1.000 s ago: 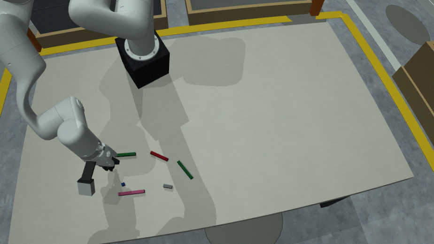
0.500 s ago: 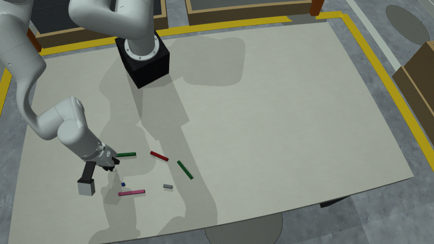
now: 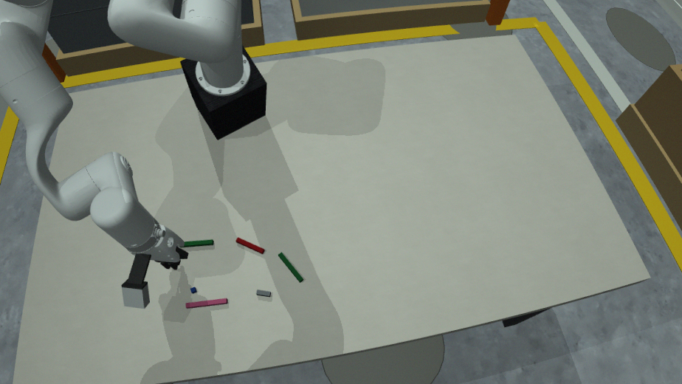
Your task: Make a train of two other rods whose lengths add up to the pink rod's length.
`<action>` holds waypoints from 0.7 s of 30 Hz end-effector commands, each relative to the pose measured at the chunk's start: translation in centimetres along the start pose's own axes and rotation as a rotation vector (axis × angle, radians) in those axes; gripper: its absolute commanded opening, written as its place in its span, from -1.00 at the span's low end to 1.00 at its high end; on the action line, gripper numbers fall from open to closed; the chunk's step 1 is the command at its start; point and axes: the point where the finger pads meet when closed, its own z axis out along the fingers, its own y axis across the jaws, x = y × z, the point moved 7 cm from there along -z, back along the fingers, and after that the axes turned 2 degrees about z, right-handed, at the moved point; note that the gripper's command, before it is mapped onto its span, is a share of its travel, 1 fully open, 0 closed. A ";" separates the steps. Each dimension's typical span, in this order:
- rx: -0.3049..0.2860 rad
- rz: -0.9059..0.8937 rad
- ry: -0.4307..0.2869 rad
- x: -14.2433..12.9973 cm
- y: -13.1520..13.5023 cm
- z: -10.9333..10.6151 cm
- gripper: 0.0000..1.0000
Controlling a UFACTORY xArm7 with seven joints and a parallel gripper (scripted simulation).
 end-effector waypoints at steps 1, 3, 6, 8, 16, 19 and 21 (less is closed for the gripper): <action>-0.001 0.000 0.002 0.1 0.0 0.0 -0.92; -0.001 0.000 0.002 0.1 0.0 0.2 -0.92; -0.001 0.000 0.002 0.1 0.0 0.4 -0.92; -0.001 0.000 0.002 0.1 0.0 0.6 -0.92; -0.001 0.000 0.002 0.1 0.0 1.0 -0.92; -0.001 0.000 0.002 0.1 0.0 1.1 -0.92; -0.001 0.000 0.002 0.1 0.0 1.1 -0.92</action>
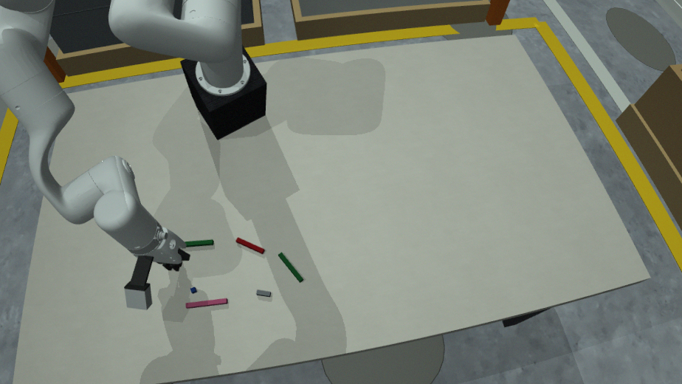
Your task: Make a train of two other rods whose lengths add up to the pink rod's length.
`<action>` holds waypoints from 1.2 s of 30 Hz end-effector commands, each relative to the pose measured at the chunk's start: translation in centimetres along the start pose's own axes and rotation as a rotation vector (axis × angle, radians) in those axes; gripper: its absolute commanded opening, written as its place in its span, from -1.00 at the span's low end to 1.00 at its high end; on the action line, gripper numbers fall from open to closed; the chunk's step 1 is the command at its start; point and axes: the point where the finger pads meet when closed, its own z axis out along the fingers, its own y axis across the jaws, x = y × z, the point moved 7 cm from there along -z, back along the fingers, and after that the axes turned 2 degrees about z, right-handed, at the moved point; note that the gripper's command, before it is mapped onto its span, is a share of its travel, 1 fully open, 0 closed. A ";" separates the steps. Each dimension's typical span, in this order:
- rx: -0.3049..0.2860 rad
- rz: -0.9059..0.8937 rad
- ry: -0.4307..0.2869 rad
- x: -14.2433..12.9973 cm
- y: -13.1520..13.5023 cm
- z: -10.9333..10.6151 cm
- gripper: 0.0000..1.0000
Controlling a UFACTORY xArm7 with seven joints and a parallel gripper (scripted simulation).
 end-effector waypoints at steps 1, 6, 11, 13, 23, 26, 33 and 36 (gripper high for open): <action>-0.001 0.000 0.003 0.1 0.0 0.0 -0.92; -0.001 0.000 0.003 0.1 0.0 0.0 -0.92; -0.001 0.000 0.003 0.1 0.0 0.0 -0.92; -0.001 0.000 0.003 0.1 0.0 0.0 -0.92; -0.001 0.000 0.003 0.1 0.0 0.0 -0.92; -0.001 0.000 0.003 0.1 0.0 0.0 -0.92; -0.001 0.000 0.003 0.1 0.0 0.0 -0.92; -0.001 0.000 0.003 0.1 0.0 0.0 -0.84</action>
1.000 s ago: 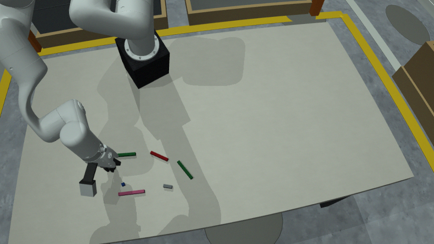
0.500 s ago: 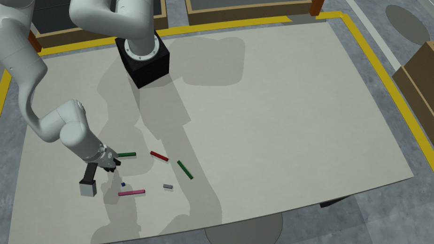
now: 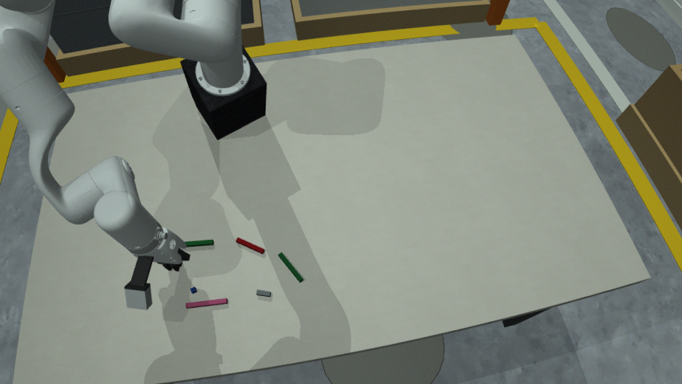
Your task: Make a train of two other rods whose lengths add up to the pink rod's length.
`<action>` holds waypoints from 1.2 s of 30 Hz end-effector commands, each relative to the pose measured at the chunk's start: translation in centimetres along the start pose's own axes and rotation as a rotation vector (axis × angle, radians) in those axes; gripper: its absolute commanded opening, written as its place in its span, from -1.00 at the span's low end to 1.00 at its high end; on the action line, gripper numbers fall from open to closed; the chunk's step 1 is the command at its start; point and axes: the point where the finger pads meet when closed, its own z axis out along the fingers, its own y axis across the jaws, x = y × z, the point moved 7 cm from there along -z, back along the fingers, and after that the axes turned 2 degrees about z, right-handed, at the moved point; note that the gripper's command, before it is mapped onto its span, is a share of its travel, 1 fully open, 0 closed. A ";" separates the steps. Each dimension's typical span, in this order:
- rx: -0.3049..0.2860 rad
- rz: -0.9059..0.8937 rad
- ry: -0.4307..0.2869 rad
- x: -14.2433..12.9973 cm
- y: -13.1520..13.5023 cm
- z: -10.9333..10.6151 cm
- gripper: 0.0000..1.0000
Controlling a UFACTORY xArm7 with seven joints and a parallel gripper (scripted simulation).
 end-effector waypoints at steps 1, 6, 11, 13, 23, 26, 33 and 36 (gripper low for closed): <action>-0.001 0.000 0.002 0.1 0.0 -0.1 -0.84; -0.001 0.000 0.002 0.1 0.0 -0.1 -0.68; -0.001 0.000 0.002 0.1 0.0 -0.1 -0.59; -0.001 0.000 0.002 0.1 0.0 -0.1 -0.51; -0.001 0.000 0.002 0.1 0.0 -0.1 -0.51; -0.001 0.000 0.002 0.1 0.0 -0.2 -0.51; -0.001 0.000 0.002 0.1 0.0 -2.2 -0.51; -0.001 0.000 0.002 0.1 0.0 -3.7 -0.51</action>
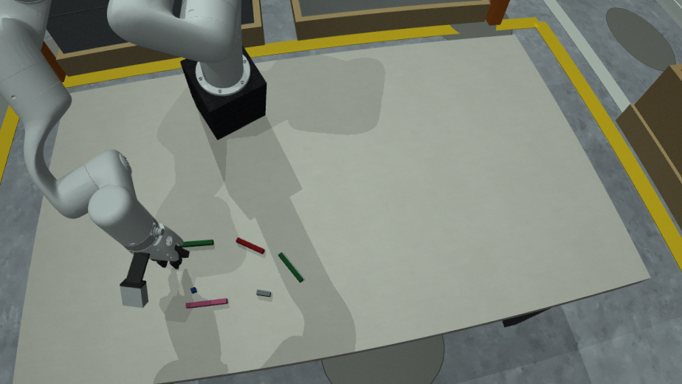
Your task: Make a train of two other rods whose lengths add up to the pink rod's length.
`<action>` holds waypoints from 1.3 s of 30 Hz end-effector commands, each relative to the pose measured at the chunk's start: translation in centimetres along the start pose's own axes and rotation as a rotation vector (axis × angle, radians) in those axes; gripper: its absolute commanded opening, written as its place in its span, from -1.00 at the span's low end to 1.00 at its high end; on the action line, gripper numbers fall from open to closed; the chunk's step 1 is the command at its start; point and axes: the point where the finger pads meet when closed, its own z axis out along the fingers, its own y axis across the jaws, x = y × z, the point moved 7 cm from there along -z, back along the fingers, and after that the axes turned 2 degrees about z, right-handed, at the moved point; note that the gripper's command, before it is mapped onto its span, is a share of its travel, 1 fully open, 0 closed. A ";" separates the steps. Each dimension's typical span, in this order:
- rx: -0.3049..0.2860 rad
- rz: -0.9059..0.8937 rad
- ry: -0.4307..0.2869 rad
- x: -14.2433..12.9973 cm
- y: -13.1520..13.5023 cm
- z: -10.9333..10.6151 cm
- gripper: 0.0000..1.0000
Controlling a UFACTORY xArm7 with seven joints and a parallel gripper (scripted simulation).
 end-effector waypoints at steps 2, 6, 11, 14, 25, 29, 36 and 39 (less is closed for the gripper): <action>0.000 0.000 0.002 0.1 0.0 -2.9 -0.51; 0.000 0.000 0.002 0.1 0.0 -4.0 -0.51; 0.000 0.000 0.002 0.1 0.0 -6.1 -0.51; 0.000 0.000 0.002 0.1 0.0 -6.9 -0.51; 0.000 0.000 0.002 0.1 0.0 -7.2 1.00; 0.000 0.000 0.002 0.1 0.0 -7.2 1.00; 0.000 0.000 0.002 0.1 0.0 -7.2 1.00; 0.000 0.000 0.002 0.1 0.0 -7.2 1.00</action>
